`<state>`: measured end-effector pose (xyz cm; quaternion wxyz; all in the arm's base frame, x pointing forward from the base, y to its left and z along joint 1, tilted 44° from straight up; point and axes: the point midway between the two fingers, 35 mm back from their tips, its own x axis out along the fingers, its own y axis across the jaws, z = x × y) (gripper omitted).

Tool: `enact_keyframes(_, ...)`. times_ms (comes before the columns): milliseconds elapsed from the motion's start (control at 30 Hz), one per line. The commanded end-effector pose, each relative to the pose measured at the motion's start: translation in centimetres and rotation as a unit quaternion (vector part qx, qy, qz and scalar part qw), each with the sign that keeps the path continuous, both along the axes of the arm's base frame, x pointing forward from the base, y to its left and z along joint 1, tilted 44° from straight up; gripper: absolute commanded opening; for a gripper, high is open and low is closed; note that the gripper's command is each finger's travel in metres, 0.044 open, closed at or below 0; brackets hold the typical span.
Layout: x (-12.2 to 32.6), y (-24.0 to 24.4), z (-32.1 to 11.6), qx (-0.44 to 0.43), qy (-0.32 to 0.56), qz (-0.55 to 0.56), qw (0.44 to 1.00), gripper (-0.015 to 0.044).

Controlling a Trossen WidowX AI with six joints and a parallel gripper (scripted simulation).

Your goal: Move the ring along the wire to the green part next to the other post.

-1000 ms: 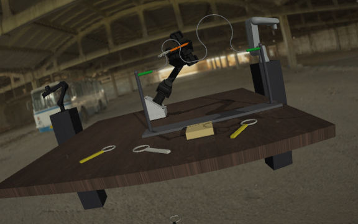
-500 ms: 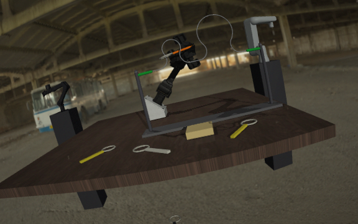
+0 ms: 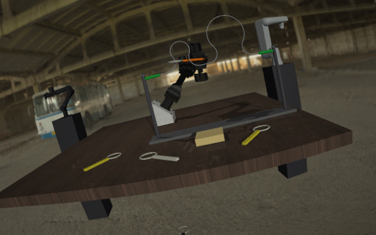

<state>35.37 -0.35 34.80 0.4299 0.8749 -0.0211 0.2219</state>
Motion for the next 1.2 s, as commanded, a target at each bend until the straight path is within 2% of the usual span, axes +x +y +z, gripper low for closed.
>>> enact_keyframes(0,0.3,0.8,-1.5,-0.042,0.011,0.0,0.999,-0.015)
enact_keyframes(467,1.5,3.0,-5.8,-0.192,0.049,-0.032,0.98,-0.015)
enact_keyframes(1167,1.8,3.2,-13.5,-0.415,0.081,-0.045,0.905,-0.015)
